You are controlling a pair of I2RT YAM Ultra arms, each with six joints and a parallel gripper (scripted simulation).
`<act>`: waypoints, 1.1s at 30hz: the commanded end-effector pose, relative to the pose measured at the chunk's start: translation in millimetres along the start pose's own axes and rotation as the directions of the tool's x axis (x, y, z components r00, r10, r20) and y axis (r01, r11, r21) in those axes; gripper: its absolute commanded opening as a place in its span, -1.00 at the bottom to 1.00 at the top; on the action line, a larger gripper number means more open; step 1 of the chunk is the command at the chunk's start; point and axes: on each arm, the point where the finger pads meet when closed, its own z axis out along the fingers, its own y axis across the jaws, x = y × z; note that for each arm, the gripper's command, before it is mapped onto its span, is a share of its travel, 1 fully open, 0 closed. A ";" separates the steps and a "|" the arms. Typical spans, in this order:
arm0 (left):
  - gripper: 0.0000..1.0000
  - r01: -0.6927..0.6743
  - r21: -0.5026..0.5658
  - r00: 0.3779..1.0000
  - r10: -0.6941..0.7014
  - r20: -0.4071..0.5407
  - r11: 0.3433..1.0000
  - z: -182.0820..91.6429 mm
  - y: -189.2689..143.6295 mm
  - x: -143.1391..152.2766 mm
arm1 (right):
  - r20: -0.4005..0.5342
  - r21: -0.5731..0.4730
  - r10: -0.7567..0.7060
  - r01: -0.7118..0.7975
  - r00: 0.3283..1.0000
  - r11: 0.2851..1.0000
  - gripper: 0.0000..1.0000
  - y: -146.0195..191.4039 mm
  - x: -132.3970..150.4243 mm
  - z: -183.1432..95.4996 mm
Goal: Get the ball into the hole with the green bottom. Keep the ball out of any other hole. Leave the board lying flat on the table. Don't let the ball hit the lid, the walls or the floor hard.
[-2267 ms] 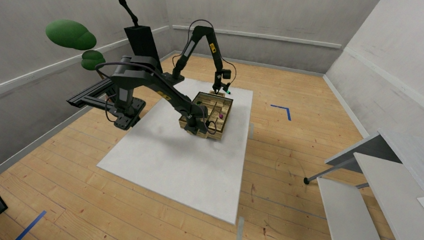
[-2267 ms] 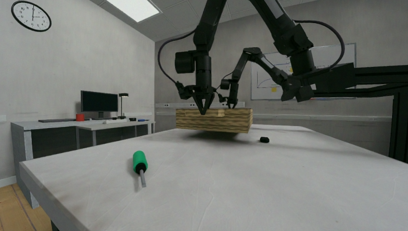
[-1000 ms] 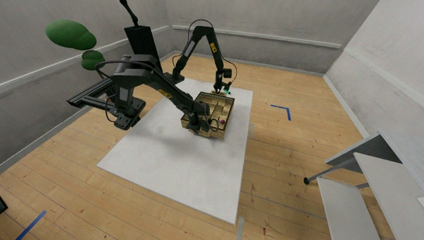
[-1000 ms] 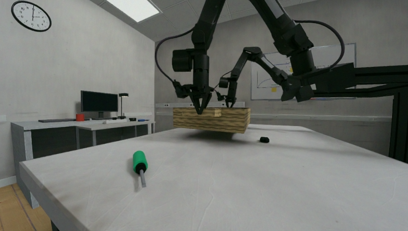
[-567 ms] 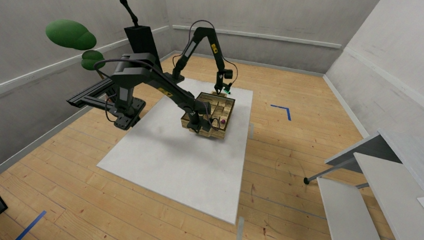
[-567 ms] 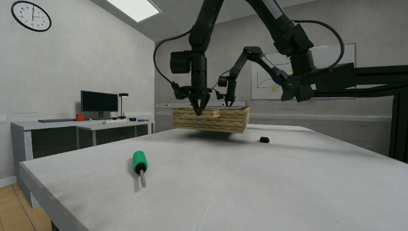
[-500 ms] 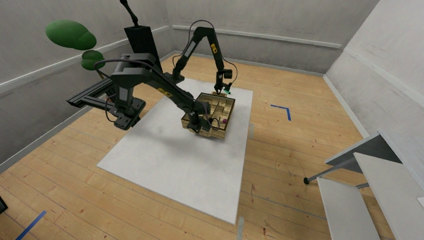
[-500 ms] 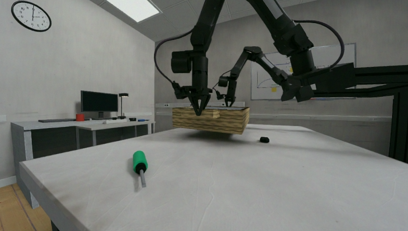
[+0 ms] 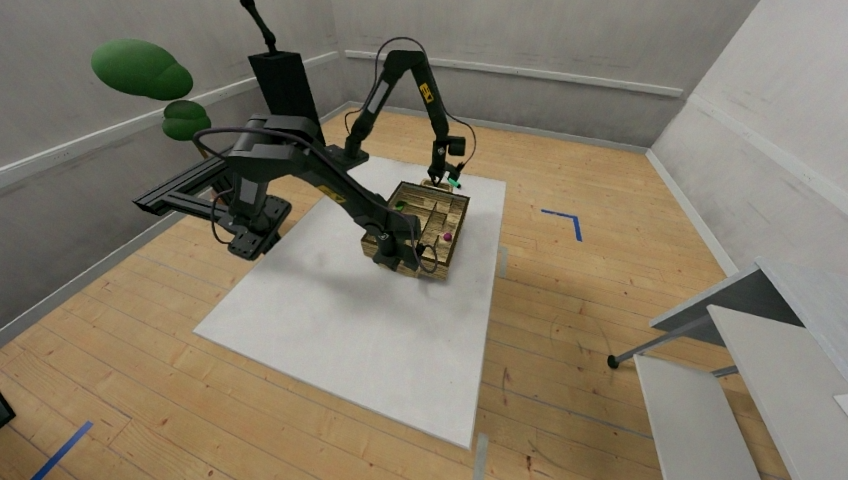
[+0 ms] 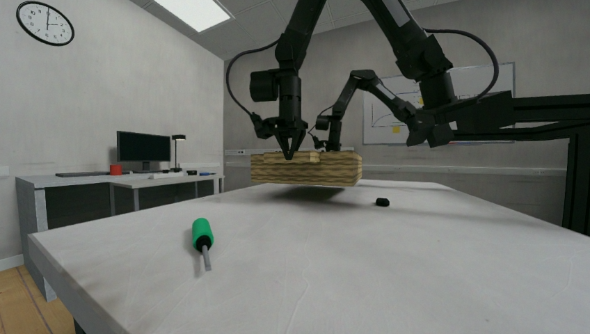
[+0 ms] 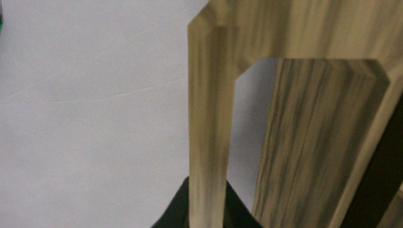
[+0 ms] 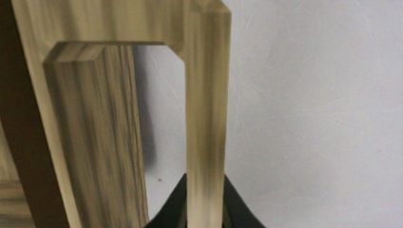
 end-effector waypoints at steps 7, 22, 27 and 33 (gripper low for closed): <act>-1.00 -0.020 0.077 0.992 0.010 0.129 0.997 -7.8 2.0 -27.4 | 0.108 0.071 0.002 -0.009 0.994 0.997 -1.00 2.8 -25.6 -43.9; -1.00 -0.001 0.072 0.999 -0.003 0.054 0.997 -7.3 -0.7 -24.4 | 0.082 0.025 -0.024 0.022 0.996 0.999 -1.00 13.4 -35.6 -48.4; -1.00 -0.013 0.050 0.997 0.009 0.071 0.999 -3.9 -5.0 -14.4 | 0.093 0.023 -0.011 0.009 0.996 1.000 -1.00 6.0 -23.7 -33.1; -1.00 0.010 -0.016 0.991 -0.008 0.133 1.000 -16.5 1.7 -20.8 | 0.177 -0.042 -0.001 0.009 0.984 0.999 -1.00 10.3 -35.0 -28.4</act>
